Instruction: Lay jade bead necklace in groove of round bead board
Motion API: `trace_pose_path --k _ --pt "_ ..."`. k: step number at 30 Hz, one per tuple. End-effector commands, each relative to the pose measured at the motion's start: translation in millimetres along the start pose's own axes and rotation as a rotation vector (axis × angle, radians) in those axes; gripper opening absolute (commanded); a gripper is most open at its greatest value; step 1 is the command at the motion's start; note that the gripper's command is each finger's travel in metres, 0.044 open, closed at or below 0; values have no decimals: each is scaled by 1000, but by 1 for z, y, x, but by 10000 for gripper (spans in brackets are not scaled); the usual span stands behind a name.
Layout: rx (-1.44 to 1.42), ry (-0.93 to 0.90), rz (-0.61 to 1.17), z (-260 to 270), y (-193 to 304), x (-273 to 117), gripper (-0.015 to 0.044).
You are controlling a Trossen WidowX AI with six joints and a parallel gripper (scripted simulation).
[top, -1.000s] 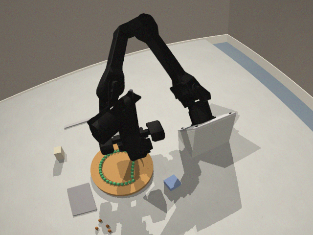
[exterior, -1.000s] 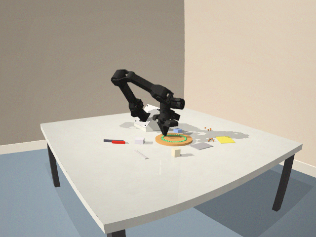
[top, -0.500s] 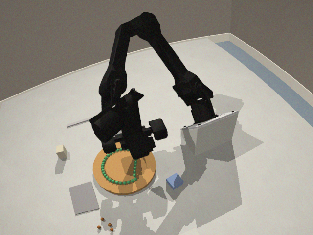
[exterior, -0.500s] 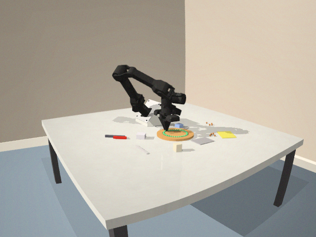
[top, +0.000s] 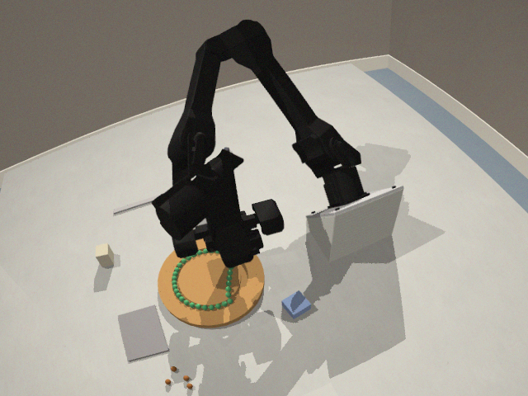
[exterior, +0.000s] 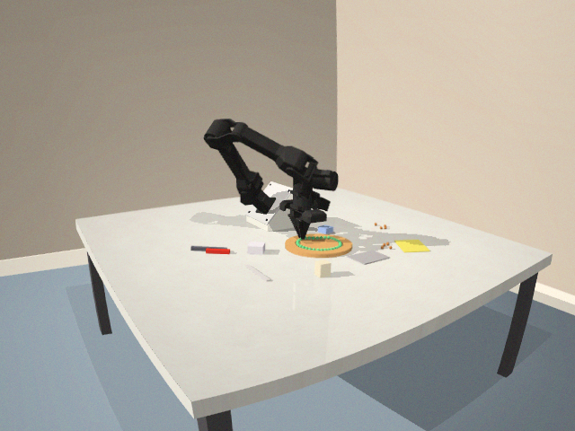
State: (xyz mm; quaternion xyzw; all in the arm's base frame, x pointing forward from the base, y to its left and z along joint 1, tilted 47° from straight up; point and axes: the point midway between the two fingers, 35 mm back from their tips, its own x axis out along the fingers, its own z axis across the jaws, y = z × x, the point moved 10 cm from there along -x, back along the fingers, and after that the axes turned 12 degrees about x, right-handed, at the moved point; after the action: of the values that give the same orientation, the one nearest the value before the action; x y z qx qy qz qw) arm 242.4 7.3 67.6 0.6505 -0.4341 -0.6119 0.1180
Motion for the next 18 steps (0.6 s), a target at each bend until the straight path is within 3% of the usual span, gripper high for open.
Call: trace_pose_path --k 1,18 --pt "1 0 0 0 0 0 0" --pt "-6 2 5 2 1 -7 0"
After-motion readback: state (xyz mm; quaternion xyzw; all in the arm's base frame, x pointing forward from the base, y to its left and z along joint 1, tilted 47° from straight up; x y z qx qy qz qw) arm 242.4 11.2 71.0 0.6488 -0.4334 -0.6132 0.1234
